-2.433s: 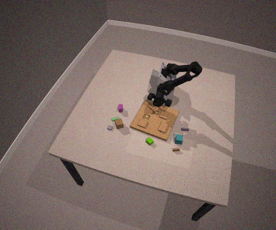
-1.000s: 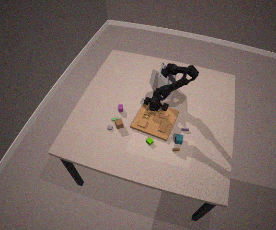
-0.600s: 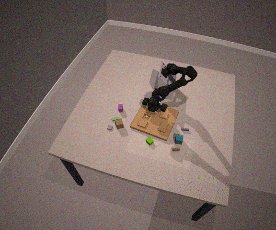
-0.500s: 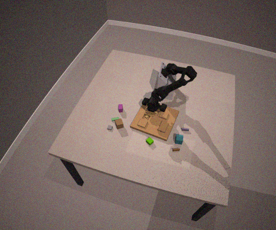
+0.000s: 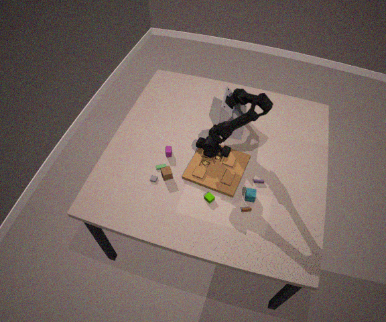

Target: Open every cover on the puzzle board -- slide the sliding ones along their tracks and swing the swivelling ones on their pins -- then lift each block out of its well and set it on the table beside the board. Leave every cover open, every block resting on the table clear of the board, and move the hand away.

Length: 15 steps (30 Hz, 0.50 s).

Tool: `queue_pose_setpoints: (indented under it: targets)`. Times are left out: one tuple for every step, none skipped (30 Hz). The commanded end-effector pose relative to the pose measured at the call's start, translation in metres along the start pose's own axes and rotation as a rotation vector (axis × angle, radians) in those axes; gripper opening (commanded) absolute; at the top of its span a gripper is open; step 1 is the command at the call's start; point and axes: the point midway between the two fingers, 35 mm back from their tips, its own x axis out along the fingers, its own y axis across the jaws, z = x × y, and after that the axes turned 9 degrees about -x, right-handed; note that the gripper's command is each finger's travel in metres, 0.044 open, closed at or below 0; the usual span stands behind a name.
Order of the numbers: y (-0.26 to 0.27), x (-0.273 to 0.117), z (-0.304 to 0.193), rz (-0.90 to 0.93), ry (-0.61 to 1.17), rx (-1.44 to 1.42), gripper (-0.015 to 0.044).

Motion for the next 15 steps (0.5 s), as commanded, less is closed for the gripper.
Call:
queue_pose_setpoints:
  targets:
    - [-0.0064,-0.0006,0.0047,-0.007,-0.004,-0.007,0.0000]
    - [-0.0076,-0.0006,0.0052,-0.007,-0.004,-0.007,0.0000]
    - [-0.0087,-0.0006,0.0057,-0.007,-0.004,-0.007,0.0000]
    - [-0.0099,-0.0007,0.0062,-0.007,-0.004,-0.007,0.0000]
    - [-0.0111,-0.0007,0.0067,-0.007,-0.004,-0.007,0.0000]
    - [-0.0122,-0.0007,0.0072,-0.007,-0.004,-0.007,0.0000]
    - [-0.0134,-0.0007,0.0077,-0.007,-0.004,-0.007,0.0000]
    - [-0.0143,-0.0008,0.0081,-0.007,-0.004,-0.007,0.0000]
    - [-0.0144,-0.0010,0.0081,-0.007,-0.004,-0.007,0.0000]
    - [-0.0144,-0.0016,0.0082,-0.007,-0.004,-0.007,0.0000]
    - [-0.0144,-0.0027,0.0083,-0.007,-0.004,-0.007,0.0000]
    - [-0.0145,-0.0039,0.0085,-0.008,-0.004,-0.007,0.0000]
    - [-0.0145,-0.0052,0.0086,-0.008,-0.004,-0.007,0.0000]
    - [-0.0146,-0.0065,0.0087,-0.008,-0.004,-0.007,0.0000]
    - [-0.0146,-0.0078,0.0089,-0.008,-0.004,-0.007,0.0000]
